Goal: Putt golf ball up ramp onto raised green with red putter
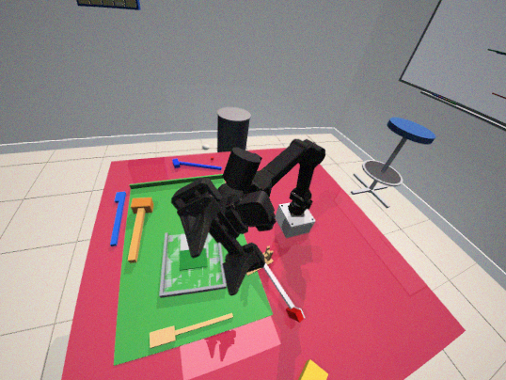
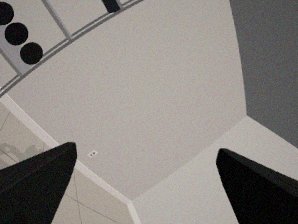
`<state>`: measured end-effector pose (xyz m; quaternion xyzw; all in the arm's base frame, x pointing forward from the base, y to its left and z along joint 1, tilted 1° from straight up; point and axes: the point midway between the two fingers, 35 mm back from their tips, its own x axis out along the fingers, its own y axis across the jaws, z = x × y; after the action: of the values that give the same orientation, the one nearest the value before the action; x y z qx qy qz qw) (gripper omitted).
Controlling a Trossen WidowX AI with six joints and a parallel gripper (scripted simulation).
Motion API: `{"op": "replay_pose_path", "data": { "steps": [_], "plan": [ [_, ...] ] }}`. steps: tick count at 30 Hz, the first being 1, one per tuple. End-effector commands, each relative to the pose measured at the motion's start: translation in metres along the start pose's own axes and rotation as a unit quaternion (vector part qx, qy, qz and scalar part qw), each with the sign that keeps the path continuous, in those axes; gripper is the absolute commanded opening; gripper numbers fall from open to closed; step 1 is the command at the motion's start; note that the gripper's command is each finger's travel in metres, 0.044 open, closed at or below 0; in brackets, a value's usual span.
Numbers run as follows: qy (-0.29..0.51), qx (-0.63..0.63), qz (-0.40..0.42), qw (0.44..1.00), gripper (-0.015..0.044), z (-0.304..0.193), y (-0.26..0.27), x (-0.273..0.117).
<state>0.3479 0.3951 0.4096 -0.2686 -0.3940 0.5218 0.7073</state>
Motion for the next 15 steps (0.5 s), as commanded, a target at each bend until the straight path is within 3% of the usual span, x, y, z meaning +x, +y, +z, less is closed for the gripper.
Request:
{"op": "replay_pose_path", "data": {
  "steps": [1, 8, 15],
  "plan": [
    [0.003, 0.002, 0.002, 1.0, 0.0426, -0.001, 0.002, 0.0],
    [0.134, 0.085, 0.084, 0.984, 0.044, -0.046, 0.079, -0.013],
    [0.272, 0.148, 0.204, 0.929, 0.044, -0.075, 0.178, -0.058]
  ]
}}
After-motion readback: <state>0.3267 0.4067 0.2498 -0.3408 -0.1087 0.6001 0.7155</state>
